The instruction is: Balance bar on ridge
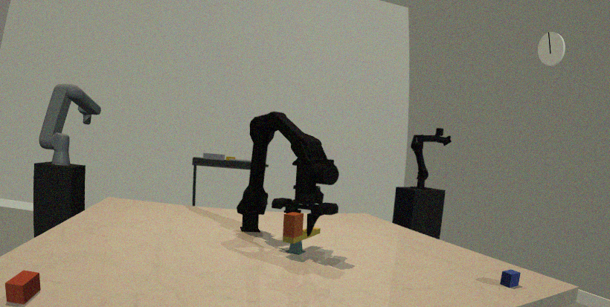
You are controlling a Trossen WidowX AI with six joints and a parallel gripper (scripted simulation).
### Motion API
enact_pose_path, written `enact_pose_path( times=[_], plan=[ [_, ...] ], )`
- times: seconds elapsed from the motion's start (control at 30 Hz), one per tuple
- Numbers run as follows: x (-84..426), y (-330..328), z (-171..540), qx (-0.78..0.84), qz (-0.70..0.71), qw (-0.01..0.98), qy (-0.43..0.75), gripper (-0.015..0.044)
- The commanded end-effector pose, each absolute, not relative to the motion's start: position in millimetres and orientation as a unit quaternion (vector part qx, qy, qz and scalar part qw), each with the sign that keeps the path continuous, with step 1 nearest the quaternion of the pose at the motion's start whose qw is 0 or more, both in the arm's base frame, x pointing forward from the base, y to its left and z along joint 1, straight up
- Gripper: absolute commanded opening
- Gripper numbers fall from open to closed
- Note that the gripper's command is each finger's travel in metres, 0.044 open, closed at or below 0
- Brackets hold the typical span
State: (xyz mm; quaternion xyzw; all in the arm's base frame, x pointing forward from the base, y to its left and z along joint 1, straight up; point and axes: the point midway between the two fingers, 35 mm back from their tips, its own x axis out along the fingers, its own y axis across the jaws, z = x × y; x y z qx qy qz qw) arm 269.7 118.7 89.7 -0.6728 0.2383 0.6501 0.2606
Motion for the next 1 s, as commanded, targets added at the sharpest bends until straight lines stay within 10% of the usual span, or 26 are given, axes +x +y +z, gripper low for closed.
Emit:
enact_pose_path(
  times=[0.0, 0.97],
  plan=[
    [266.9, 117.6, 86.3, -0.669, 0.654, 0.257, 0.242, 0.0],
    [266.7, 117.7, 89.5, -0.669, 0.654, 0.258, 0.242, 0.0]
  ],
)
